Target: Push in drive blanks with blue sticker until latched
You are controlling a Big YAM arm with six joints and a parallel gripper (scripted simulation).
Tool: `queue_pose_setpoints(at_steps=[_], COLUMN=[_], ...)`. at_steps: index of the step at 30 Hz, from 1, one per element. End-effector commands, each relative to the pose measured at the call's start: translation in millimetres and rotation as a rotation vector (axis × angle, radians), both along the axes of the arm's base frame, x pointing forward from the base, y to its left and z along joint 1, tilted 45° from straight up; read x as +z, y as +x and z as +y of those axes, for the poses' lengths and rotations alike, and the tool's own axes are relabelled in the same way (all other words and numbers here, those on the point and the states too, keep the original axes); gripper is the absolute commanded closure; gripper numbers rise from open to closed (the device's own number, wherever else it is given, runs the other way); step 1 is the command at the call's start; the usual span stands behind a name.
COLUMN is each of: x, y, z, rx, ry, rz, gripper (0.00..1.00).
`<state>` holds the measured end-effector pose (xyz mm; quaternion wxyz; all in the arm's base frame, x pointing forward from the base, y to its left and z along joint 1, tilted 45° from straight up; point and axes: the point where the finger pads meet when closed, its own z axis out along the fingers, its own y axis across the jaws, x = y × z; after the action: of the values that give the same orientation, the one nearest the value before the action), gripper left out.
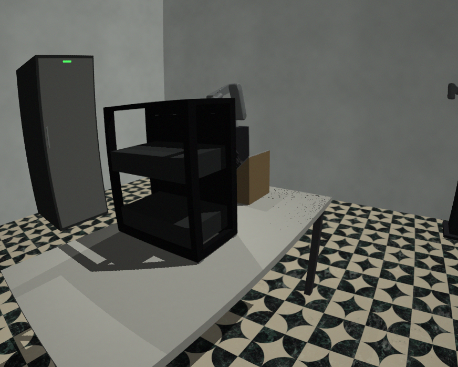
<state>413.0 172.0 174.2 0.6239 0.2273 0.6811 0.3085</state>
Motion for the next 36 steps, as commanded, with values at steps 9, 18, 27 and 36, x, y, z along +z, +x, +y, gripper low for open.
queue_pose_setpoints(at_steps=[9,18,27,36], x=[-0.1,13.1,32.0,36.3], y=[-27.1,-63.7,-1.9,12.3], z=[-0.3,19.7,26.9,38.4], rx=[0.008,0.022,0.001,0.023], ry=[0.002,0.007,0.030,0.031], rz=[0.011,0.004,-0.045,-0.053], gripper=[1.00,1.00,1.00,1.00])
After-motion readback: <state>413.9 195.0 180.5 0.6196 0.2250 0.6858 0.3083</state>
